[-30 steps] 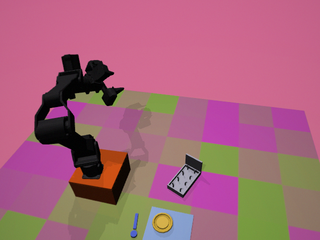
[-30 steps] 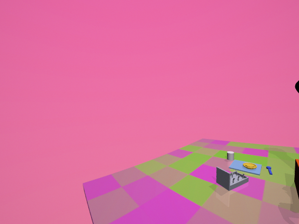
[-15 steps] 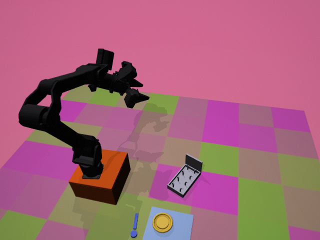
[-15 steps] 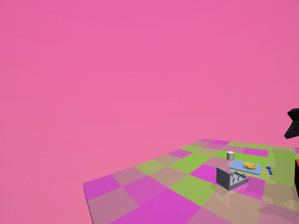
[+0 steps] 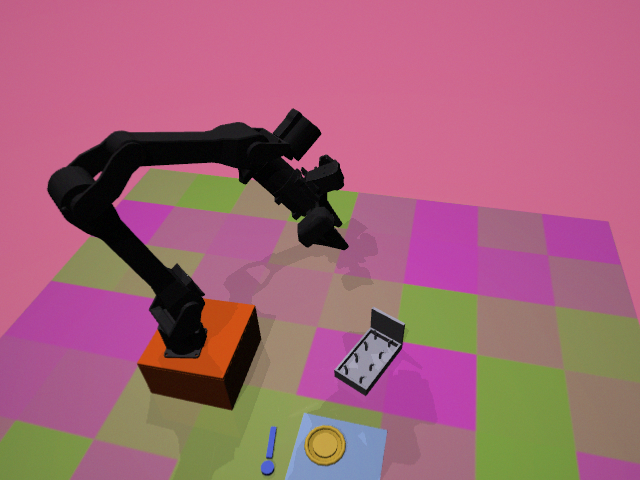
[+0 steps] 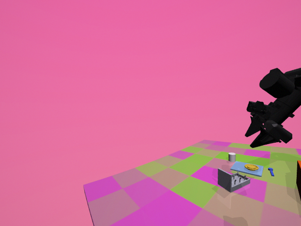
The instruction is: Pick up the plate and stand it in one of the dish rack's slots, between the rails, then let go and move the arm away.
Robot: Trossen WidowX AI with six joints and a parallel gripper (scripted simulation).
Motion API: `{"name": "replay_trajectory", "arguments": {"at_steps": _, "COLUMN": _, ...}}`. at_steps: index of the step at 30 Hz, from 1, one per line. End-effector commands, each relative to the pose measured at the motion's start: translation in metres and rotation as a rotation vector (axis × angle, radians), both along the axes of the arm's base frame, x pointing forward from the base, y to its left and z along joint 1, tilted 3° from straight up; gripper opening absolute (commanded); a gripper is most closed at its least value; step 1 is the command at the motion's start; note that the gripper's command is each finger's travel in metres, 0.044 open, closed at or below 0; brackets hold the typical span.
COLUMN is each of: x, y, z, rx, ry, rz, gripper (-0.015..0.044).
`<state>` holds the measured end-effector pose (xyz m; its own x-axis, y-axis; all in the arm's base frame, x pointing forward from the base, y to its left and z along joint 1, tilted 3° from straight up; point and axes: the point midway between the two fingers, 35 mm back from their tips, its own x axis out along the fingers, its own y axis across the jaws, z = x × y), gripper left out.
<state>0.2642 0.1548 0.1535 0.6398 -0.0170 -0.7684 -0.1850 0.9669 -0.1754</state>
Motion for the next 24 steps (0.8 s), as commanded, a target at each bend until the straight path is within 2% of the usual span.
{"name": "replay_trajectory", "arguments": {"at_steps": 1, "x": 0.021, "y": -0.039, "z": -0.009, "rx": -0.059, "ry": 0.106, "rz": -0.066, "gripper": 0.04}}
{"name": "replay_trajectory", "arguments": {"at_steps": 13, "x": 0.04, "y": -0.161, "z": -0.029, "rx": -0.076, "ry": 0.405, "rz": -0.26, "gripper": 0.04}}
{"name": "replay_trajectory", "arguments": {"at_steps": 24, "x": 0.014, "y": -0.258, "z": -0.044, "rx": 0.076, "ry": 0.644, "rz": -0.391, "gripper": 0.04}}
